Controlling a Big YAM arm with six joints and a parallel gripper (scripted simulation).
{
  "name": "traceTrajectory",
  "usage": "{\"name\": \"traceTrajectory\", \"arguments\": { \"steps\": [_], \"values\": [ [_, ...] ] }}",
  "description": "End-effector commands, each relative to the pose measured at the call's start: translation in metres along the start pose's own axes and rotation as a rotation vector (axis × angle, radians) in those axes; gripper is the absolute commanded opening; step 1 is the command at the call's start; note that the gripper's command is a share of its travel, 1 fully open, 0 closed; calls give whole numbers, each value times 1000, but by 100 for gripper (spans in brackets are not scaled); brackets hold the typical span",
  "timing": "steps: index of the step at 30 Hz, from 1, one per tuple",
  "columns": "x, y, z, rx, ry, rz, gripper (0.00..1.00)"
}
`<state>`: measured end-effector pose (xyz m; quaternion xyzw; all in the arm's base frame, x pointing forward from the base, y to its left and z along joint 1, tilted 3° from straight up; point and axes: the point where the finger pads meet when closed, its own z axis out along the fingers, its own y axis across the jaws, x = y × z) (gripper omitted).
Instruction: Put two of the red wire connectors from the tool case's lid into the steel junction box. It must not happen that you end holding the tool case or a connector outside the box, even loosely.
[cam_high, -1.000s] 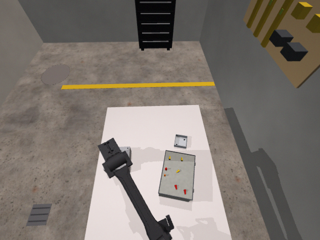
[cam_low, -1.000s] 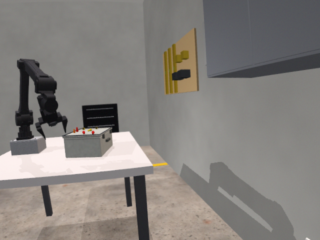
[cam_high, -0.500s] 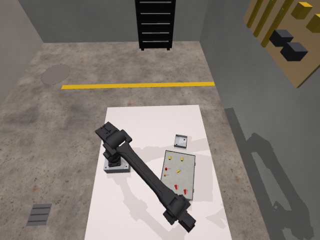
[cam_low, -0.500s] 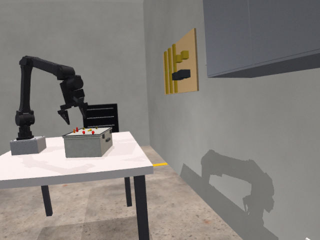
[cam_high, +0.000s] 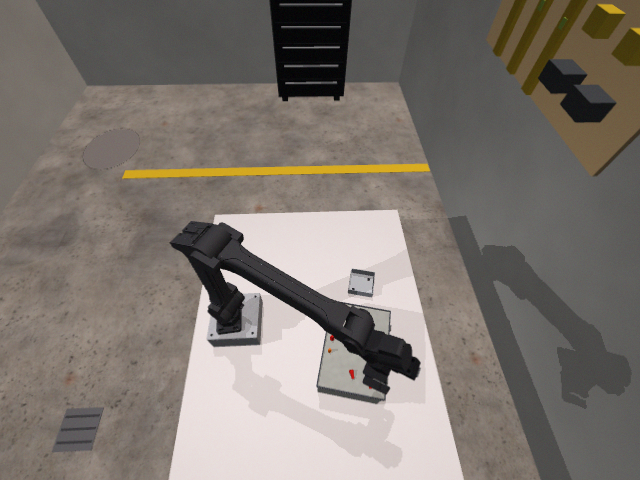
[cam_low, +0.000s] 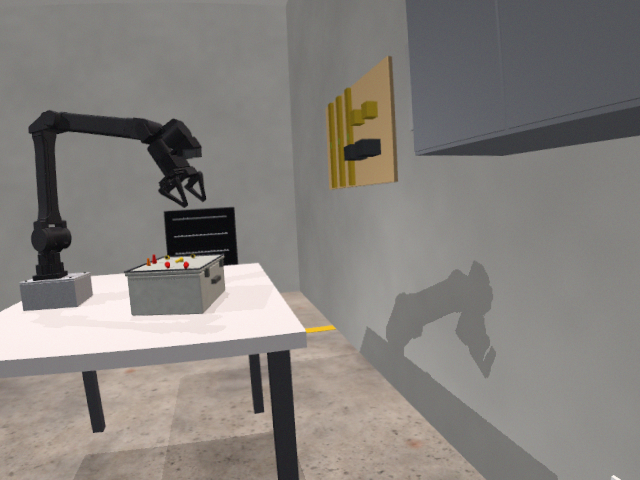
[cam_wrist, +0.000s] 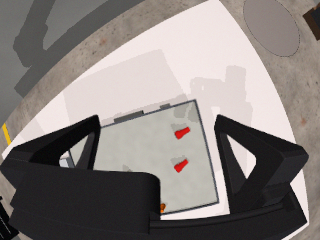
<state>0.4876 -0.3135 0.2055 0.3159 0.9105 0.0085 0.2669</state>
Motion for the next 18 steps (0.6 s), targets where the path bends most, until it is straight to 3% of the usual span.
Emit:
{"name": "traceTrajectory", "arguments": {
  "steps": [1,9,11,12,18],
  "values": [
    [-23,42,-21,-30,-128,-103,100],
    [-35,132,-74,-111,-358,-259,100],
    [-35,132,-74,-111,-358,-259,100],
    [-35,163,-96,-146,-440,-306,100],
    [-29,216,-143,-219,-593,-381,100]
  ]
}}
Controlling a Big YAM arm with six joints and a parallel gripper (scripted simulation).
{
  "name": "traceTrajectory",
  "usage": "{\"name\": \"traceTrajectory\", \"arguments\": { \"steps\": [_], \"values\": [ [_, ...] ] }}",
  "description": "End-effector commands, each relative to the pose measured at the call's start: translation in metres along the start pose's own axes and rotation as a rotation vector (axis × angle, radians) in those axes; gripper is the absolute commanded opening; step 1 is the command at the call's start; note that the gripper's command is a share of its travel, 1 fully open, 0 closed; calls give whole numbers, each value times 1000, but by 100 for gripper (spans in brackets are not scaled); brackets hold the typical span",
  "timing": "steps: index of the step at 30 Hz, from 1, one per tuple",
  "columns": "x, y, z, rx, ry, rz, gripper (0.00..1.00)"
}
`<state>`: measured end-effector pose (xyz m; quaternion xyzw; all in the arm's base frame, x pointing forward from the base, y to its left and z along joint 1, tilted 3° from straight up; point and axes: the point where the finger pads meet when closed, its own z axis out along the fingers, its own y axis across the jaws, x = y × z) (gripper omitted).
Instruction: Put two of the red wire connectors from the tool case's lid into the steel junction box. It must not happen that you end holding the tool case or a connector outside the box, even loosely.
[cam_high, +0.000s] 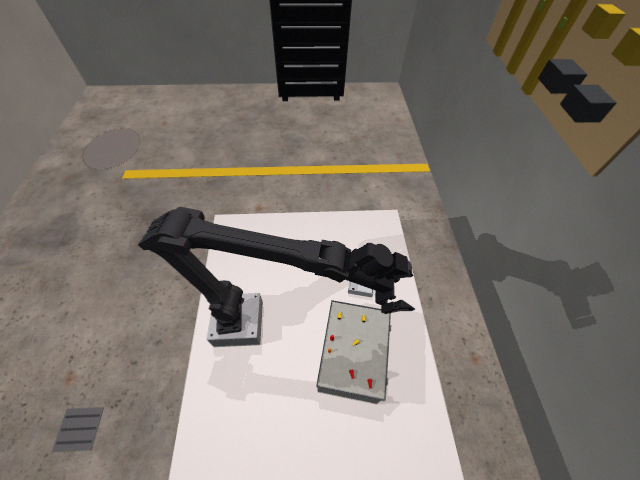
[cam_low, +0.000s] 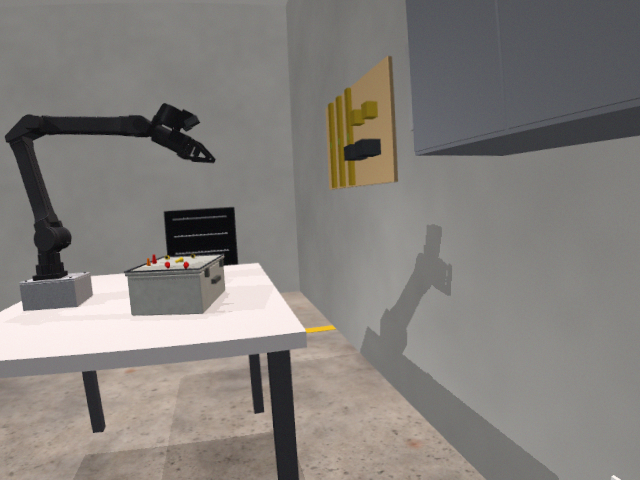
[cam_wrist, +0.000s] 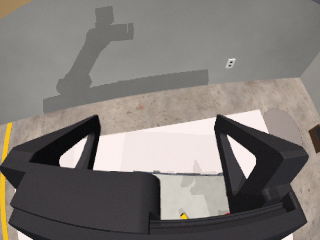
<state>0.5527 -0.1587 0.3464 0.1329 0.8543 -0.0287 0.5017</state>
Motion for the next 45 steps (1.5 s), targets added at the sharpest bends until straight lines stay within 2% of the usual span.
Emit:
{"name": "traceTrajectory", "arguments": {
  "steps": [1,8,10,11,14,15,16,17,21,25,27,28,29,35,42,44,45],
  "values": [
    [-35,37,-22,-46,-138,-67,100],
    [-67,105,-78,-141,-347,-129,100],
    [-67,105,-78,-141,-347,-129,100],
    [-78,130,-104,-182,-432,-145,100],
    [-84,147,-126,-214,-496,-153,100],
    [-84,160,-135,-225,-513,-197,100],
    [-76,158,-115,-197,-430,-286,100],
    [-74,157,-108,-189,-401,-318,100],
    [-70,150,-91,-162,-324,-395,100],
    [-58,142,-71,-145,-224,-492,100],
    [-58,142,-71,-145,-224,-492,100],
    [-47,138,-59,-142,-153,-562,100],
    [-43,136,-55,-142,-127,-585,100],
    [-14,124,-31,-160,45,-745,100],
    [21,110,-14,-216,235,-913,100],
    [21,110,-14,-216,235,-913,100],
    [33,105,-10,-246,302,-970,100]
  ]
}}
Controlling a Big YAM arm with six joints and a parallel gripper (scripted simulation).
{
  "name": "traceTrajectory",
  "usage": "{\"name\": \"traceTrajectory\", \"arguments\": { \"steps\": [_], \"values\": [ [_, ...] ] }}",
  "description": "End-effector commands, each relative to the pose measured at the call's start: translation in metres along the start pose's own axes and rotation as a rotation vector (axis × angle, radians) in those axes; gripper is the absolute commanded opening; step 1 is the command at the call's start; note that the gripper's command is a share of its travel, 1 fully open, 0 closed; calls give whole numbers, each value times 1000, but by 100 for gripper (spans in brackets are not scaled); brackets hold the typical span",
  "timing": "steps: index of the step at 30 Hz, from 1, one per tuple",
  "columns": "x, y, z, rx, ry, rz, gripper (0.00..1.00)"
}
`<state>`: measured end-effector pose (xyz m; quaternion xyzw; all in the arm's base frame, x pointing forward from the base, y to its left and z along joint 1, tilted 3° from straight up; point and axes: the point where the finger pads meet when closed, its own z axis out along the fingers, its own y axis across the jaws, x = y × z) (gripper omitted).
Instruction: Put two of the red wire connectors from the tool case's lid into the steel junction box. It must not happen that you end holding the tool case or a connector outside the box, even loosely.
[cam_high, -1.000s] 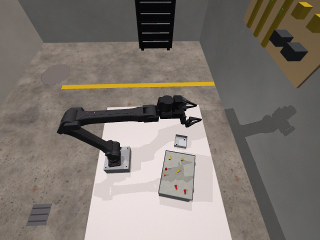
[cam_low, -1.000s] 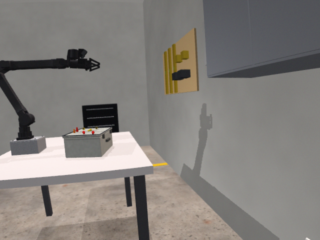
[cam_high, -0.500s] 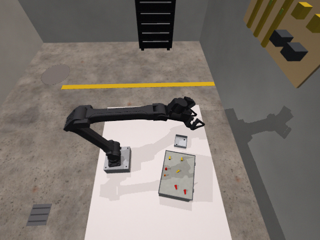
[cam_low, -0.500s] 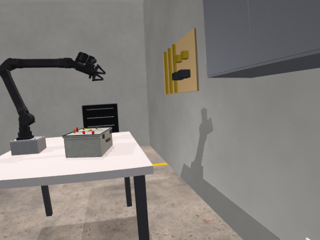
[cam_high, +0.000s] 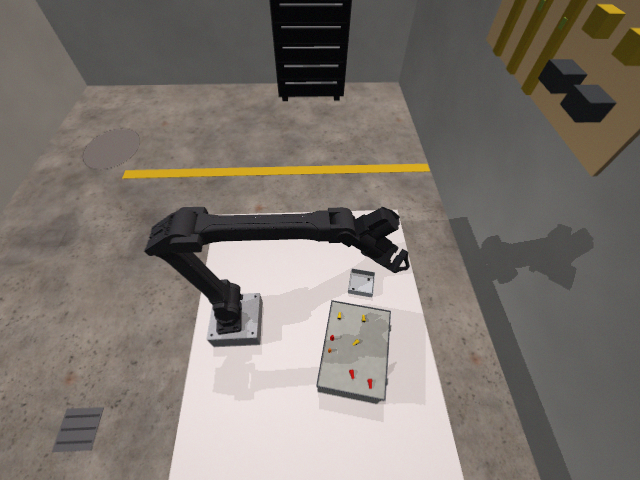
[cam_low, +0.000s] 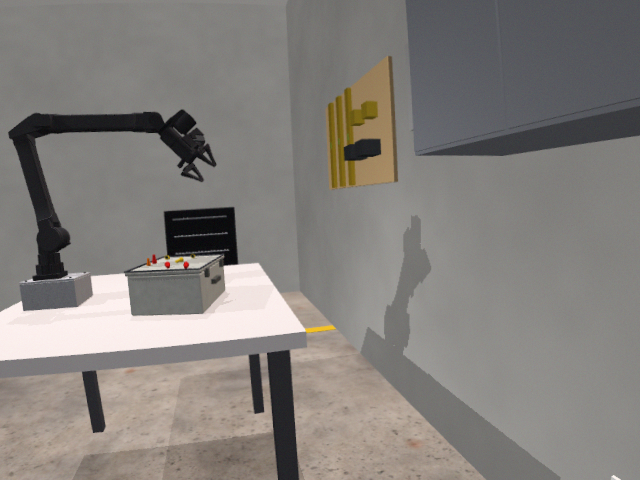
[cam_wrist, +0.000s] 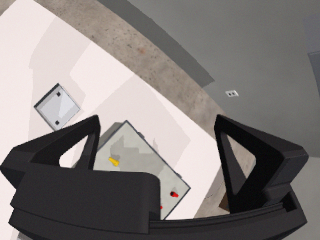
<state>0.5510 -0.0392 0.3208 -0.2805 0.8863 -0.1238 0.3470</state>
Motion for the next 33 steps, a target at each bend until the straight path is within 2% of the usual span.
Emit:
{"name": "traceTrajectory", "arguments": {
  "steps": [1,8,14,16,19,22,25,28,33],
  "values": [
    [1,-13,-2,-47,66,-139,100],
    [33,1,11,-210,203,-296,100],
    [60,14,15,-374,296,-423,100],
    [60,14,15,-374,296,-423,100],
    [75,21,15,-484,340,-497,100],
    [85,25,13,-561,364,-543,100],
    [90,28,12,-605,375,-568,100],
    [94,31,12,-628,381,-578,100],
    [96,36,9,-637,383,-582,100]
  ]
}}
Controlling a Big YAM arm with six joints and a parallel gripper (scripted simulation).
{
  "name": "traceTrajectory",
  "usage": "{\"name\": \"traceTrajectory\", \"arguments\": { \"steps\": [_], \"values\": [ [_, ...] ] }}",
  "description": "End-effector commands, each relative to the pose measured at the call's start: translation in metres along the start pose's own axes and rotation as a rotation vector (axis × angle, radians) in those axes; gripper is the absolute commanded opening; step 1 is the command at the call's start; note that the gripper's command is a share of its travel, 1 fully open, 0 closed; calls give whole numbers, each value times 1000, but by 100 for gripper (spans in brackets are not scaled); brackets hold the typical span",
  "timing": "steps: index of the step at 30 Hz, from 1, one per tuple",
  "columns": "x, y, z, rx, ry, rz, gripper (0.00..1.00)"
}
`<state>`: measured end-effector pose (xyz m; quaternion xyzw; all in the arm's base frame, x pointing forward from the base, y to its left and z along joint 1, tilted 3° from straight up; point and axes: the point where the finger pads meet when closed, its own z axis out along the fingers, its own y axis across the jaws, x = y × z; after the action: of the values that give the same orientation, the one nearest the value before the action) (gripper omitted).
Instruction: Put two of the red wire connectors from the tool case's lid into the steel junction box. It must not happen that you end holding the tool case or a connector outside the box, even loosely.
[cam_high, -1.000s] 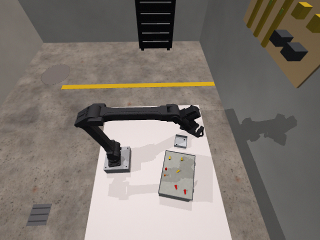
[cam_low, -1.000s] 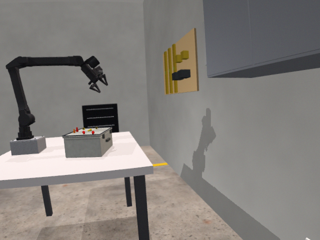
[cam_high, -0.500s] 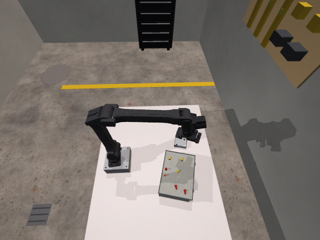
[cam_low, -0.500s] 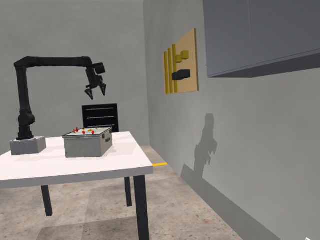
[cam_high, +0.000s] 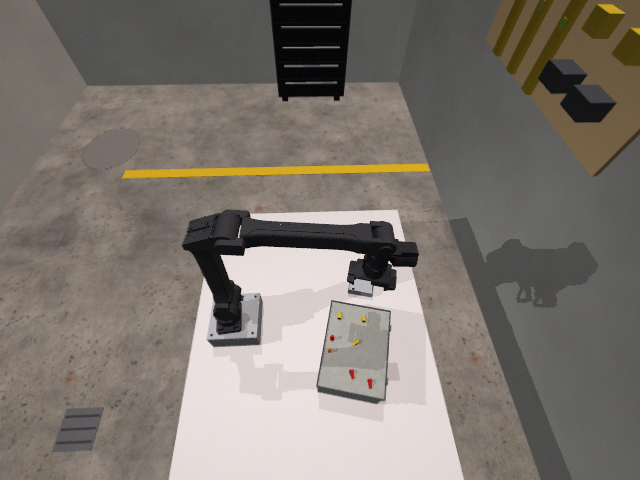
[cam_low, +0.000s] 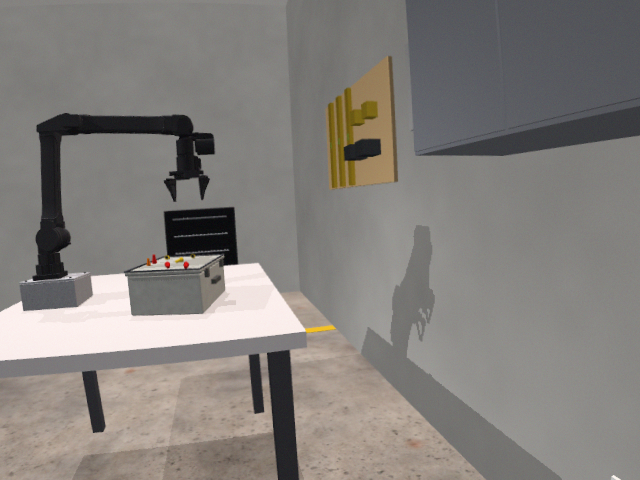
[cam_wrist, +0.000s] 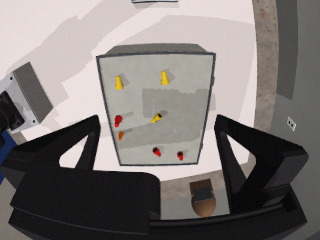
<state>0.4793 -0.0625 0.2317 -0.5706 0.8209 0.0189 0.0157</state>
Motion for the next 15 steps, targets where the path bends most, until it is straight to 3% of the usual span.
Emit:
{"name": "traceTrajectory", "arguments": {
  "steps": [1,15],
  "values": [
    [0,-4,-16,21,-8,-29,100],
    [-1,1,-10,5,-5,-34,100]
  ]
}}
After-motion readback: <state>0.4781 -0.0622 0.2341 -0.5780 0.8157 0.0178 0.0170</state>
